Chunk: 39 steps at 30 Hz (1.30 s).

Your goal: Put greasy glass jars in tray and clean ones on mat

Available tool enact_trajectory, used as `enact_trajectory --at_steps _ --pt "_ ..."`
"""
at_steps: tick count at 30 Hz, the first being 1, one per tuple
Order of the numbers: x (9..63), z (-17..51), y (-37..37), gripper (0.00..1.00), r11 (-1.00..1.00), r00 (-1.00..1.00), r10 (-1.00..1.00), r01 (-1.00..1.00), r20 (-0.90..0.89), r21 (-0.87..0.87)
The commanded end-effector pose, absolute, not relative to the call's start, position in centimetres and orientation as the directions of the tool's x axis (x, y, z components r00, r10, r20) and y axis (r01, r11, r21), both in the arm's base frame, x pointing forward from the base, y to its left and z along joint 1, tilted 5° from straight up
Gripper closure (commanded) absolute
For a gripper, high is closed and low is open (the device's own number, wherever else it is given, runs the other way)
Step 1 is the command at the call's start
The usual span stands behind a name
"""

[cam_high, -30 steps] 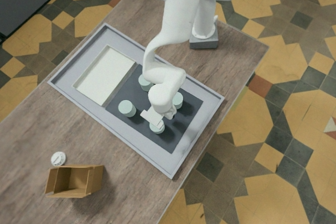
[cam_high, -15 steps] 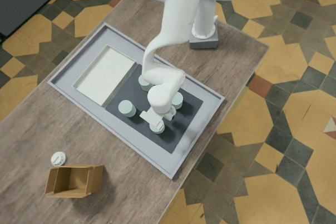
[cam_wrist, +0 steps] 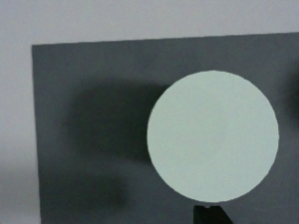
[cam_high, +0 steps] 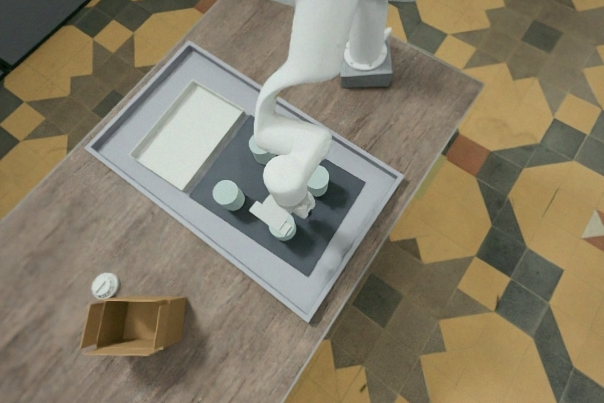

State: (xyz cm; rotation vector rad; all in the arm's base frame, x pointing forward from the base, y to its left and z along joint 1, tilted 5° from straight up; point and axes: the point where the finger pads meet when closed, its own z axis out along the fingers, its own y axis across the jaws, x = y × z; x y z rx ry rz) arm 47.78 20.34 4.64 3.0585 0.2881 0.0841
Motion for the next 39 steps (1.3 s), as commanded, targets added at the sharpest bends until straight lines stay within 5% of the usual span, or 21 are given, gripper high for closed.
enact_trajectory --at_steps 1,39 --pt "48.07 4.81 20.45 1.00 -0.980 0.981 0.188 0.185 0.052 0.072" --pt "48.96 5.02 20.63 1.00 -0.980 0.981 0.188 0.185 0.052 0.072"
